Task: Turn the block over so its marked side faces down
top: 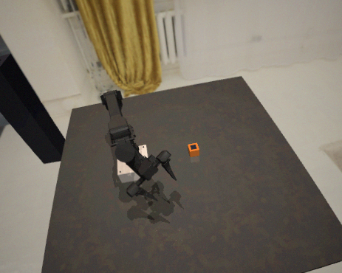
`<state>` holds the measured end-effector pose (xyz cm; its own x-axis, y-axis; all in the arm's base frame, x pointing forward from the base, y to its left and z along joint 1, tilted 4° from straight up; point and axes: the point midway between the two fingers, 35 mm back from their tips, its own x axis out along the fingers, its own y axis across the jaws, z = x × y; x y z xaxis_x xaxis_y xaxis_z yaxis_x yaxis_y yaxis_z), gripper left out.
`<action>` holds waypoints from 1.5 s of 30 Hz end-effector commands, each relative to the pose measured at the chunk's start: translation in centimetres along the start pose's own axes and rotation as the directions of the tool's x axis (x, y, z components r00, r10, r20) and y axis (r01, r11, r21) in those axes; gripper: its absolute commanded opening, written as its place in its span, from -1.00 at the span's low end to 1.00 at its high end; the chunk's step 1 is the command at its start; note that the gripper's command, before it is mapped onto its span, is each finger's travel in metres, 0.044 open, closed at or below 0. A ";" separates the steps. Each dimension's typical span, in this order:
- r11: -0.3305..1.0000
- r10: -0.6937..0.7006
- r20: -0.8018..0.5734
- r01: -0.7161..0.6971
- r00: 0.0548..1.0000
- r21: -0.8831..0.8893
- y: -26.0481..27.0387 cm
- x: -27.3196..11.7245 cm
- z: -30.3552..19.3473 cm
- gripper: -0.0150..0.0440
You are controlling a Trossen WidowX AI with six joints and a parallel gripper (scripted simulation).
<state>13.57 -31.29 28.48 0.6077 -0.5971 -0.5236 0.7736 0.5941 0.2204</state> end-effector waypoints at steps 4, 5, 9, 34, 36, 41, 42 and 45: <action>0.983 0.144 -0.241 -0.167 0.960 -0.076 8.7 5.1 -4.2 1.00; 0.977 0.161 -0.278 -0.193 0.947 -0.091 10.0 5.6 -5.0 1.00; 0.943 0.206 -0.421 -0.294 0.883 -0.156 15.4 6.8 -8.7 1.00; 0.564 -0.190 -0.783 -0.587 0.593 -0.581 31.3 1.0 -31.4 1.00; 0.564 -0.190 -0.783 -0.587 0.593 -0.582 31.1 1.7 -32.3 1.00; 0.563 -0.191 -0.782 -0.587 0.593 -0.582 30.6 3.1 -34.2 1.00; 0.563 -0.191 -0.782 -0.587 0.593 -0.582 30.6 3.1 -34.2 1.00; 0.563 -0.191 -0.782 -0.587 0.593 -0.582 30.3 3.7 -35.0 1.00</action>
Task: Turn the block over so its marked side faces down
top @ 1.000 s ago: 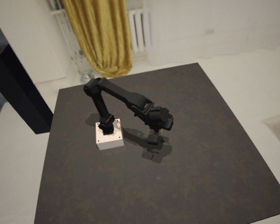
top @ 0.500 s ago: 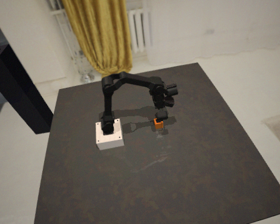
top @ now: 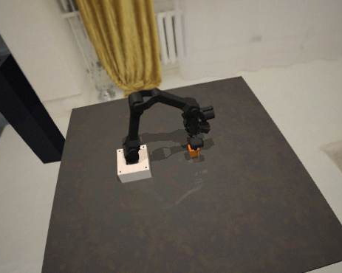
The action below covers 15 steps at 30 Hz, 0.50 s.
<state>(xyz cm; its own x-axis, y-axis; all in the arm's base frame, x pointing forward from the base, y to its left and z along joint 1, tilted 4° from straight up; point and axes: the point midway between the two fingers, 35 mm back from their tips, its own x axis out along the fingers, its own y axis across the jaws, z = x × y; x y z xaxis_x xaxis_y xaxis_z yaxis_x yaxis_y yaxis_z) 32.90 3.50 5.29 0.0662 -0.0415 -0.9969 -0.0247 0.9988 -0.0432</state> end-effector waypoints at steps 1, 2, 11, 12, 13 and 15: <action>1.000 -0.004 0.006 0.004 1.000 -0.001 -0.1 1.2 0.0 1.00; 1.000 -0.004 0.006 0.004 1.000 -0.001 -0.1 1.3 0.0 1.00; 1.000 -0.004 0.006 0.004 1.000 -0.001 -0.1 2.4 0.0 1.00; 1.000 -0.004 0.006 0.004 1.000 -0.001 -0.1 2.6 0.0 1.00; 1.000 -0.004 0.006 0.004 1.000 -0.001 -0.1 2.7 0.0 1.00; 1.000 -0.004 0.006 0.004 1.000 -0.001 -0.1 3.0 0.0 1.00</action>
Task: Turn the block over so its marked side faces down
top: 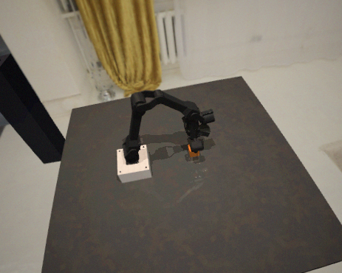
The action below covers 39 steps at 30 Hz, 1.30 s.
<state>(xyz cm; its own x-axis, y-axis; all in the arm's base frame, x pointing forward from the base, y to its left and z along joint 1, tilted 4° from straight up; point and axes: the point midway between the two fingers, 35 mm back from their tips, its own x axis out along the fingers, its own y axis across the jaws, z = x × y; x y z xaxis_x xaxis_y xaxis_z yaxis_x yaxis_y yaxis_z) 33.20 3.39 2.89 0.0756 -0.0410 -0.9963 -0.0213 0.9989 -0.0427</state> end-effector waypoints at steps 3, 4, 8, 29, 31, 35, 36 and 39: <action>1.000 -0.005 -0.004 0.005 1.000 -0.004 -0.1 1.1 -0.1 1.00; 1.000 -0.005 -0.004 0.005 1.000 -0.004 -0.1 1.3 -0.1 1.00; 1.000 -0.005 -0.004 0.005 1.000 -0.004 -0.1 1.9 -0.2 1.00; 1.000 -0.005 -0.004 0.005 1.000 -0.004 -0.1 2.6 -0.2 0.13; 1.000 -0.005 -0.004 0.005 1.000 -0.004 -0.1 2.6 -0.2 0.08; 1.000 -0.005 -0.004 0.005 1.000 -0.004 -0.1 2.6 -0.2 -0.01; 1.000 -0.005 -0.004 0.005 1.000 -0.004 -0.1 2.6 -0.2 -0.03; 1.000 -0.005 -0.004 0.005 1.000 -0.004 -0.1 2.6 -0.2 -0.10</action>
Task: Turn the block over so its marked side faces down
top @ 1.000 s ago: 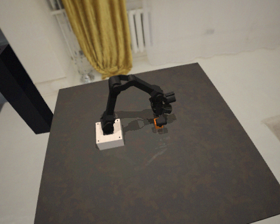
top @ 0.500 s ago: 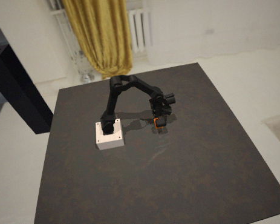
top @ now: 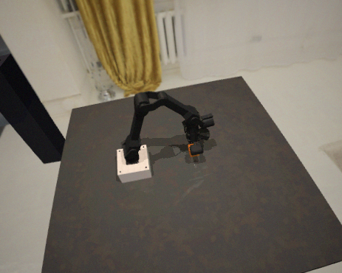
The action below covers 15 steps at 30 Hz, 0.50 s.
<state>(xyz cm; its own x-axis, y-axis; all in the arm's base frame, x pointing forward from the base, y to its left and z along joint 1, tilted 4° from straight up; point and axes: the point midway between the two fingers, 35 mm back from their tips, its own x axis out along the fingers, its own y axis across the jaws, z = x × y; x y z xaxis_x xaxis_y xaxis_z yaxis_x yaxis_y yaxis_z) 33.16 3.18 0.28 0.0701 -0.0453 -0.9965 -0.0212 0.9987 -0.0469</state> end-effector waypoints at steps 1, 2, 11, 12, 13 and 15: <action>1.000 -0.001 0.002 0.001 1.000 -0.004 0.0 0.0 0.0 -0.12; 1.000 -0.001 0.002 0.001 1.000 -0.004 0.0 0.0 0.0 -0.14; 1.000 0.000 0.002 0.000 1.000 -0.004 0.0 -3.0 0.0 -0.49; 1.000 0.000 0.002 0.000 1.000 -0.004 0.0 -3.0 0.0 -0.49; 1.000 0.000 0.005 0.000 1.000 -0.004 0.0 -3.0 0.1 -0.49; 1.000 0.000 0.027 0.001 1.000 -0.005 0.0 -2.9 0.1 -0.49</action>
<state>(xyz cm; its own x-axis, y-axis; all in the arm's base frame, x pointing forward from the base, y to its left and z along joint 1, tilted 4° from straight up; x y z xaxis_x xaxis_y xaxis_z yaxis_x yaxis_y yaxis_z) 33.01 3.32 3.01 0.0770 -0.0441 -0.9961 -0.0259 0.9986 -0.0462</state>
